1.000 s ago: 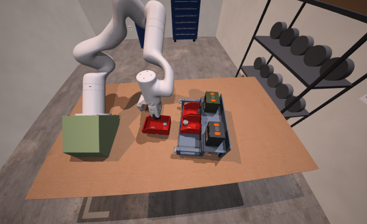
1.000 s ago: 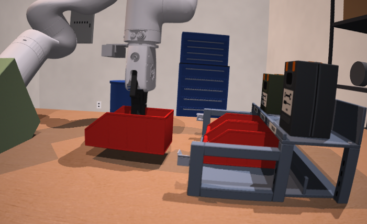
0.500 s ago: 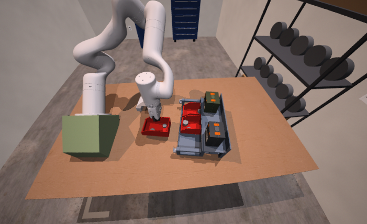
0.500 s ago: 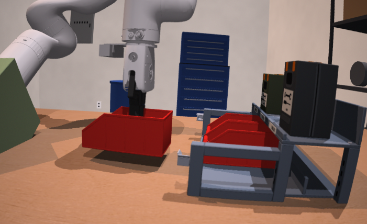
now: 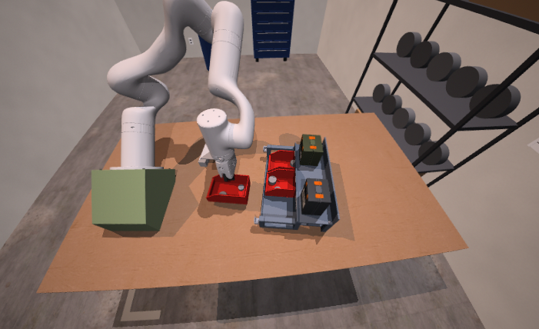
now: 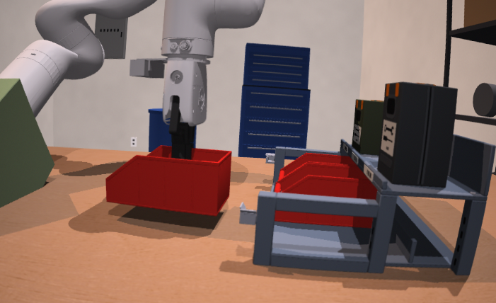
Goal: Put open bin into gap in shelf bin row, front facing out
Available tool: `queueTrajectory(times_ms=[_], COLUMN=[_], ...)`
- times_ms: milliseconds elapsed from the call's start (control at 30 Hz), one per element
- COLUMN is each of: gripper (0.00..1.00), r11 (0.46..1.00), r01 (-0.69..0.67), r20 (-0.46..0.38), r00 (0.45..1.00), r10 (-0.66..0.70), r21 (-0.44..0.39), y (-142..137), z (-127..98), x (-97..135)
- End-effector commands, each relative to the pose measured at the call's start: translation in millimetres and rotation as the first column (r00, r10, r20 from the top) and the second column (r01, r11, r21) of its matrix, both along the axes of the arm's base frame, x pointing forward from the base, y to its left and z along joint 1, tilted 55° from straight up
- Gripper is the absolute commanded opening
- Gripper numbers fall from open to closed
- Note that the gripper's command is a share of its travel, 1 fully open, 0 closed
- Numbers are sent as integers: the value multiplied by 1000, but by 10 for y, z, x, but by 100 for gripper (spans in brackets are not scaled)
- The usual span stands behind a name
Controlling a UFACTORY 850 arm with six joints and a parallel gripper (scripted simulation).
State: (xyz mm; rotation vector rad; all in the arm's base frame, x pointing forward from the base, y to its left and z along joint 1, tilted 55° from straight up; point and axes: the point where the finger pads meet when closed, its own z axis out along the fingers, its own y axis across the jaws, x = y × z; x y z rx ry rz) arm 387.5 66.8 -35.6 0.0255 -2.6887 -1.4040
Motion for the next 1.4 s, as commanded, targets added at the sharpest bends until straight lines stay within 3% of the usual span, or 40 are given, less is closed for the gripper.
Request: queueTrajectory(times_ms=[0,133,533,700,1100,1267,1367], gripper=[0,0,0,0,0,0,0], r11=[1000,1000,1000,1000,1000,1000,1000], r01=[1,1,1,1,1,1,1], r20=[1,1,1,1,1,1,1], r00=[1000,1000,1000,1000,1000,1000,1000], r10=[-1,-1,-1,-1,-1,-1,-1], r21=[-1,-1,-1,-1,-1,-1,-1], y=[-22,-89,-89,-171,-171,-294,-294], z=[-23,-123,-123,-245,-245,-430,-430], x=[6,-2,-2,-11,-11,-25,-25])
